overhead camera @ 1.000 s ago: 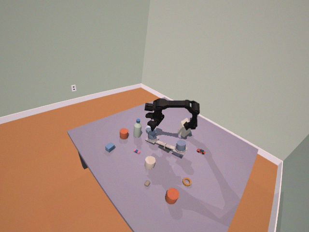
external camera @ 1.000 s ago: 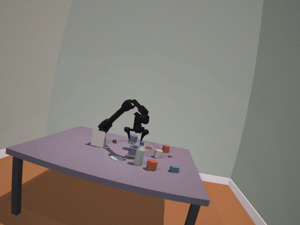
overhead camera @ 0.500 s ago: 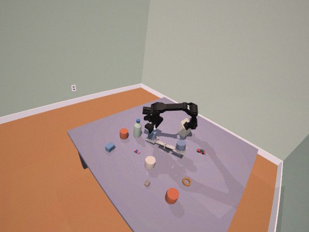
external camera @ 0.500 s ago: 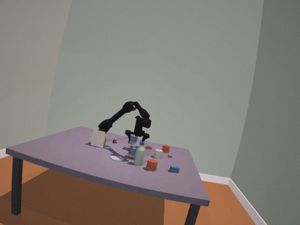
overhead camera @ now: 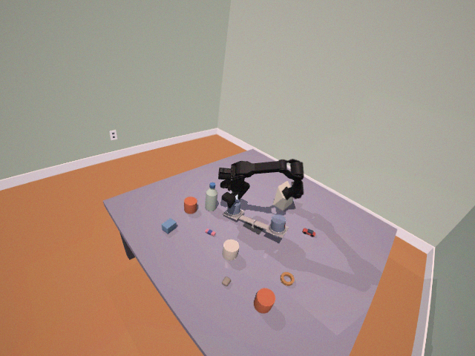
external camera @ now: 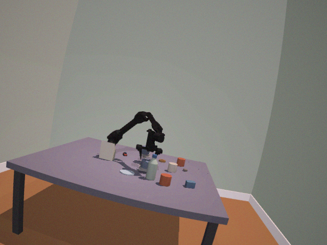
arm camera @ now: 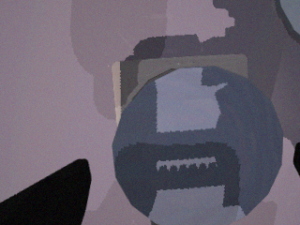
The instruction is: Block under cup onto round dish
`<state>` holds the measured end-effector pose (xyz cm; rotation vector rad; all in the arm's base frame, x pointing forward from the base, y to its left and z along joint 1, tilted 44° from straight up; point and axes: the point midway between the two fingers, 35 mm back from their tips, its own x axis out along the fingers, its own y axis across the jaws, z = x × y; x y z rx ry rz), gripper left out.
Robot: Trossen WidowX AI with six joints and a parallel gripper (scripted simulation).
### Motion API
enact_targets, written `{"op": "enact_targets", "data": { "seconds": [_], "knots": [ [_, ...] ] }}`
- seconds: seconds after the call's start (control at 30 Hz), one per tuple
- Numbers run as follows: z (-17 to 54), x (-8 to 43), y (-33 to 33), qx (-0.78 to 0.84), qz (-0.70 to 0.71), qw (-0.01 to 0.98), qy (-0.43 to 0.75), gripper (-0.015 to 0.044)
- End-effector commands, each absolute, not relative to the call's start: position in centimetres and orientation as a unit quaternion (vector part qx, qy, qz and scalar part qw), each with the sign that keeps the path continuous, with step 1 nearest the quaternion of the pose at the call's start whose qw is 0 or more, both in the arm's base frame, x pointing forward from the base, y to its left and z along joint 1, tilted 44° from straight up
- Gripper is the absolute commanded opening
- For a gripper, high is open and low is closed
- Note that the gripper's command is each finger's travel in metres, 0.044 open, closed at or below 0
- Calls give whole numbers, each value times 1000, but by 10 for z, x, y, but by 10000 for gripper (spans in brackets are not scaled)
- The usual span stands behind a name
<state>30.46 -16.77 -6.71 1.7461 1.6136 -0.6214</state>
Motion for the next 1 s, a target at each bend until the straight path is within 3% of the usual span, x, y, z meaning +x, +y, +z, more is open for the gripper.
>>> {"op": "enact_targets", "data": {
  "seconds": [0.0,0.77,0.87,0.97],
  "knots": [
    [-73,305,-161,671,-238,330,620,440],
    [-97,307,-137,672,-237,330,620,440],
    [-97,307,-137,672,-237,330,620,361],
    [-97,307,-137,672,-237,330,620,341]
  ]
}}
